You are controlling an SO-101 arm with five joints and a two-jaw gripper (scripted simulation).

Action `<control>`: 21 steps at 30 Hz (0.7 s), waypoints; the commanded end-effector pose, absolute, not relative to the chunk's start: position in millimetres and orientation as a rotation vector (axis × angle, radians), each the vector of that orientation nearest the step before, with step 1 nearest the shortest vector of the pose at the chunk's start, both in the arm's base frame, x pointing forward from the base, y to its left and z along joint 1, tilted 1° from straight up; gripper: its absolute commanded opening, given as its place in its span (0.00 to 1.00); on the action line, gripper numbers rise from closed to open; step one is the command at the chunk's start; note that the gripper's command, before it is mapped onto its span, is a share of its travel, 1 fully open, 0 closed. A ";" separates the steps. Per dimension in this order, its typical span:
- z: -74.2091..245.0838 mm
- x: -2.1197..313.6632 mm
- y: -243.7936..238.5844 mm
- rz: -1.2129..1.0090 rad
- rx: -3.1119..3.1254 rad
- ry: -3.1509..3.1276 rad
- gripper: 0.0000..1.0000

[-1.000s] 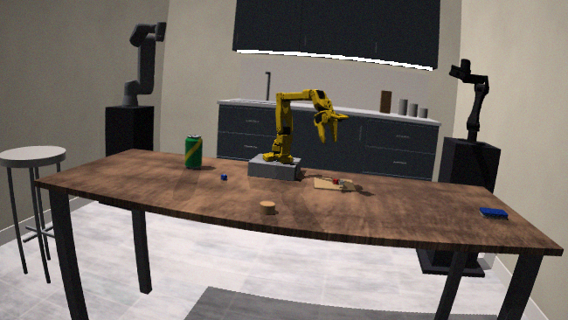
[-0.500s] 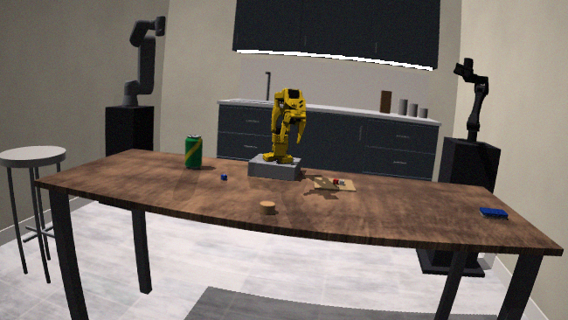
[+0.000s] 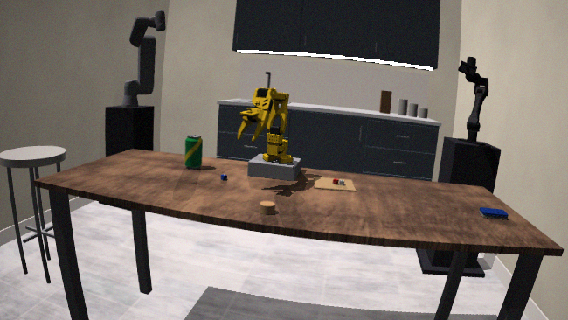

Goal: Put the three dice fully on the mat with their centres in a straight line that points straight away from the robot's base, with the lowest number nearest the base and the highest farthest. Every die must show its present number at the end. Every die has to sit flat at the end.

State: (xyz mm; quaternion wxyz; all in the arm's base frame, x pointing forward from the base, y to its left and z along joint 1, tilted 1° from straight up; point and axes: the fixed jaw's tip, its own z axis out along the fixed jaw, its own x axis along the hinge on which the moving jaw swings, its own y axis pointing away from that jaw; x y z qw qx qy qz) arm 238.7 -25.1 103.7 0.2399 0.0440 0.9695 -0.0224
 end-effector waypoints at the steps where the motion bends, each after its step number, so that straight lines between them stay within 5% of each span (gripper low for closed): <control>1: 103.7 235.9 -51.5 -0.111 0.217 2.639 0.25; 21: 99.5 197.1 -136.0 -0.263 0.622 2.602 0.25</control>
